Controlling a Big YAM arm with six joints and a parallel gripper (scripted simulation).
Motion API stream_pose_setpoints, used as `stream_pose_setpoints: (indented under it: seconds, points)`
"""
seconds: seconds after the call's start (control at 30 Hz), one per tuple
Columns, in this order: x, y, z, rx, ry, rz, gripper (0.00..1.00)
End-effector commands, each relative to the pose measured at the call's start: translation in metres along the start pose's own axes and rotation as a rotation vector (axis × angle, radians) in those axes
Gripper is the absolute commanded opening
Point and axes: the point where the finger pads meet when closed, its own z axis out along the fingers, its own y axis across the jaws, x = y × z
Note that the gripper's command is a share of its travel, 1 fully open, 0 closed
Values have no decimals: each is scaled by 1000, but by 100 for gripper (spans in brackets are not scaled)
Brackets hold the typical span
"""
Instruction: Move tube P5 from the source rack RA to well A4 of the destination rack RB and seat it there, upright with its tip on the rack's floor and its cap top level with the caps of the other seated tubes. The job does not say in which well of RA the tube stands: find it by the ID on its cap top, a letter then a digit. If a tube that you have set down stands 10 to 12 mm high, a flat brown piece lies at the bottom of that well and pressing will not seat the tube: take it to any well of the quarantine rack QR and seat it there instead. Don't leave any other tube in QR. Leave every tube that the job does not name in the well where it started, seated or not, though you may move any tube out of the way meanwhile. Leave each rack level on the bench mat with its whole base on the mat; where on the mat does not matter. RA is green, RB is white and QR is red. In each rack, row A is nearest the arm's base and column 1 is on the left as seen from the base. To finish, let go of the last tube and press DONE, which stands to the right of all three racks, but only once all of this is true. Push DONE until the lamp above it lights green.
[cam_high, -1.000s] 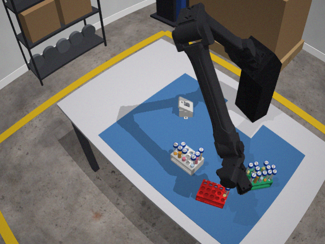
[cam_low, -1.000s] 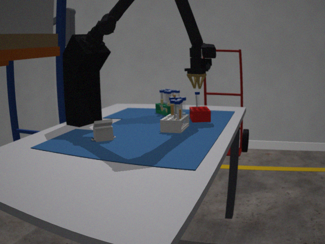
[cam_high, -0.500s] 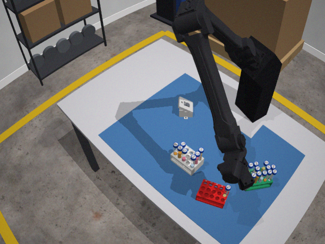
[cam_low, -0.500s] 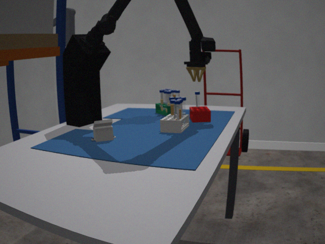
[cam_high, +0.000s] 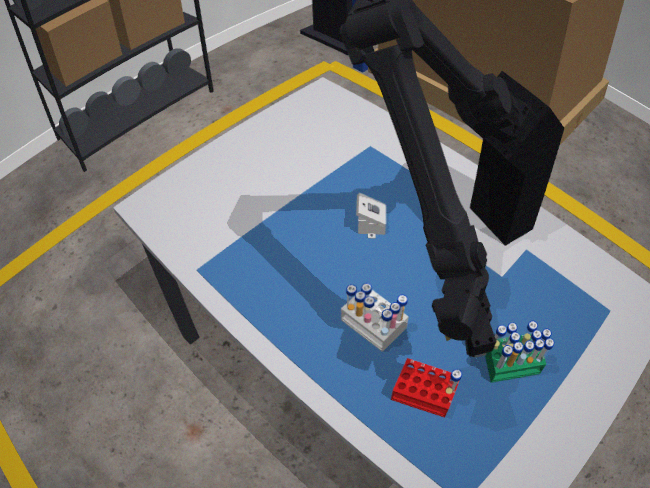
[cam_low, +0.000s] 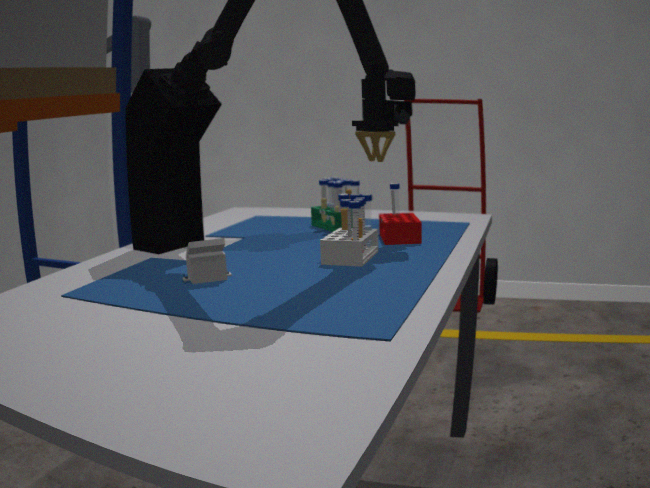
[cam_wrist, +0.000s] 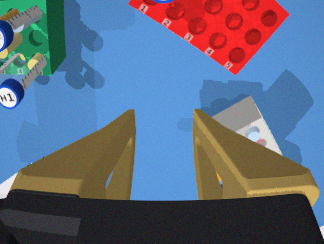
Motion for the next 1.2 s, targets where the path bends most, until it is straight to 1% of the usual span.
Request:
stream_pose_setpoints:
  seconds: [0.0, 0.2, 0.23, 0.27, 0.3, 0.33, 0.37, 0.4, 0.47, 0.5, 0.53, 0.63, 0.83, 0.9, 0.93, 0.97, 1.03, 1.17]
  points:
    - [6, -10, -9, 17, -39, 152, 30]
    - [45, -4, -8, 15, -39, 351, 30]
    - [48, -4, -7, 14, -39, 384, 30]
    - [48, -4, -7, 14, -39, 417, 30]
    - [39, 5, -13, 3, -57, 429, 30]
    - [32, 3, -8, 1, -55, 462, 30]
    - [33, 5, -6, -1, -50, 492, 30]
    - [31, 2, -9, 1, -59, 531, 30]
    - [31, 2, -9, 1, -59, 531, 30]
    - [49, 0, -4, 4, -17, 570, 30]
    - [50, 0, -3, 3, -14, 603, 30]
    - [44, 5, -6, -3, -29, 694, 30]
    - [43, 5, -6, -6, -29, 892, 30]
    - [43, 5, -6, -6, -29, 898, 30]
    - [43, 19, -3, -9, -25, 886, 30]
    - [42, 25, -3, -9, -25, 886, 30]
    - [42, 25, -3, -9, -25, 886, 30]
    - [36, 48, -3, -10, -25, 885, 30]
